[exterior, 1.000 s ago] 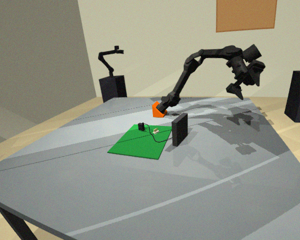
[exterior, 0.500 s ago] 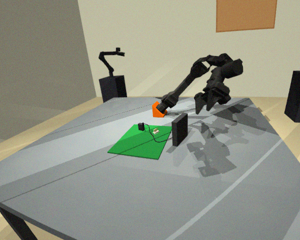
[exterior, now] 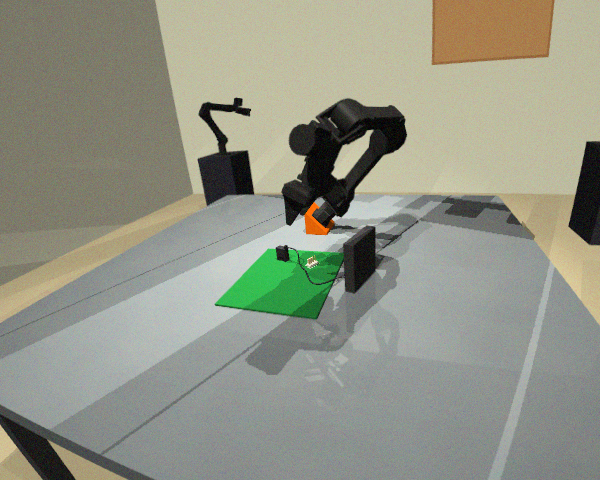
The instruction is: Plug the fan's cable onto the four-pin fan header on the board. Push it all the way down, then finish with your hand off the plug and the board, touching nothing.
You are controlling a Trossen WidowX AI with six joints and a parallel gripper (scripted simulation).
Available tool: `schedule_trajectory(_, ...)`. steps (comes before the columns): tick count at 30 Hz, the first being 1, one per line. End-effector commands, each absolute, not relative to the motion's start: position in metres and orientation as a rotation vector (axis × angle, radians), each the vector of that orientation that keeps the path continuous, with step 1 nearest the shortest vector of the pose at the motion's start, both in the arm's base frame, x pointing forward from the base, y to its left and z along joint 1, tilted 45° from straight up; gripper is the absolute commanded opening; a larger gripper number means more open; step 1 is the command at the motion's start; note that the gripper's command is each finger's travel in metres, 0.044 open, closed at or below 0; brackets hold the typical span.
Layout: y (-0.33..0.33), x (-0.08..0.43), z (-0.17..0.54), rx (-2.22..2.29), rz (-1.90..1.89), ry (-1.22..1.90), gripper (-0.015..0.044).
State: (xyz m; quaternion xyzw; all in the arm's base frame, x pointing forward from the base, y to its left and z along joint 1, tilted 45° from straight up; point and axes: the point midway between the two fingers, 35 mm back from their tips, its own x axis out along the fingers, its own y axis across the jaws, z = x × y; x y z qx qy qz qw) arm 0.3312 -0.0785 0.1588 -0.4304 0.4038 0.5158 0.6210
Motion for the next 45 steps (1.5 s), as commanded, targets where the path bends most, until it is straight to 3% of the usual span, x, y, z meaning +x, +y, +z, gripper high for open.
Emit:
schedule_trajectory(1, -0.116, 0.299, 0.124, -0.773, 1.265, 0.931, 0.0440)
schedule_trajectory(9, -0.158, 0.242, 0.085, -0.417, 1.297, 0.807, 0.0440)
schedule_trajectory(16, -0.151, 0.244, 0.076, -0.416, 1.297, 0.807, 0.0440)
schedule_trajectory(24, -0.090, 0.248, 0.015, -0.400, 1.305, 0.796, 0.0440)
schedule_trajectory(45, -0.072, 0.250, -0.003, -0.399, 1.305, 0.796, 0.0440)
